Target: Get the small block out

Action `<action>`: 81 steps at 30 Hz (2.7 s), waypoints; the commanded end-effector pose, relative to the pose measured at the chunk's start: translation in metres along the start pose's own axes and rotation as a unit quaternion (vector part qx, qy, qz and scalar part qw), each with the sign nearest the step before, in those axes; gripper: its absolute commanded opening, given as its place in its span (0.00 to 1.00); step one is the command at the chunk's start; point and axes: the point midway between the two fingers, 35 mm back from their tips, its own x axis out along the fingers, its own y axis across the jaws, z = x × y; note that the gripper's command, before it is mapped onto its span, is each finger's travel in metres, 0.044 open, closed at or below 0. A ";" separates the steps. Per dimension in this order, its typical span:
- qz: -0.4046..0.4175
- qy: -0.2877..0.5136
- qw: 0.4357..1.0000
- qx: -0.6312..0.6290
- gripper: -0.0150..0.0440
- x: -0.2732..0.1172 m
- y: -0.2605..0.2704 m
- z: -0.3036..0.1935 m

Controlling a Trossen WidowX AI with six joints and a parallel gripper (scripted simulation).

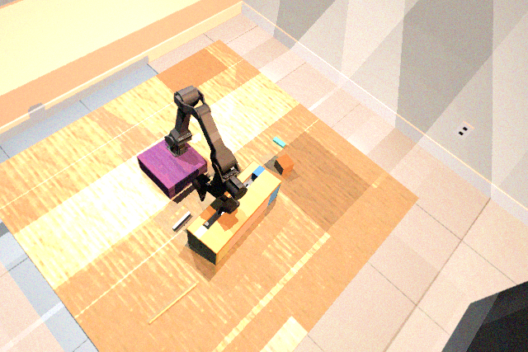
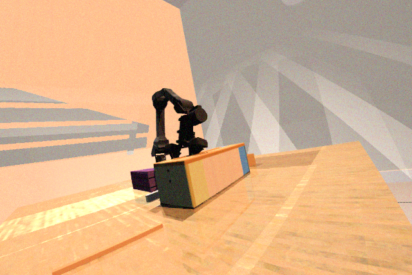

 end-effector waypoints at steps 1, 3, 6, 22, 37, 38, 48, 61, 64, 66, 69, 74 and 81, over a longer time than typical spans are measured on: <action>-0.001 0.000 1.000 -0.001 0.93 0.003 -0.001 -0.009; -0.001 0.000 1.000 -0.001 0.93 0.005 -0.001 -0.013; -0.001 0.000 1.000 -0.001 0.93 0.007 -0.001 -0.019; -0.001 0.002 1.000 -0.002 0.93 0.017 -0.001 -0.050; 0.001 0.004 1.000 0.000 0.93 -0.013 -0.001 -0.075; 0.001 0.004 1.000 0.001 0.93 -0.023 0.000 -0.078; -0.018 0.016 1.000 0.011 0.84 -0.039 -0.002 -0.093; -0.038 -0.049 0.857 0.512 0.74 -0.037 0.008 -0.115; -0.027 -0.072 0.763 0.642 0.74 -0.036 0.011 -0.117; -0.016 -0.086 0.689 0.719 0.74 -0.035 0.013 -0.118; 0.002 -0.103 0.574 0.812 0.74 -0.033 0.016 -0.121; 0.022 -0.117 0.459 0.880 0.74 -0.032 0.018 -0.123; 0.055 -0.130 0.284 0.948 0.74 -0.031 0.022 -0.126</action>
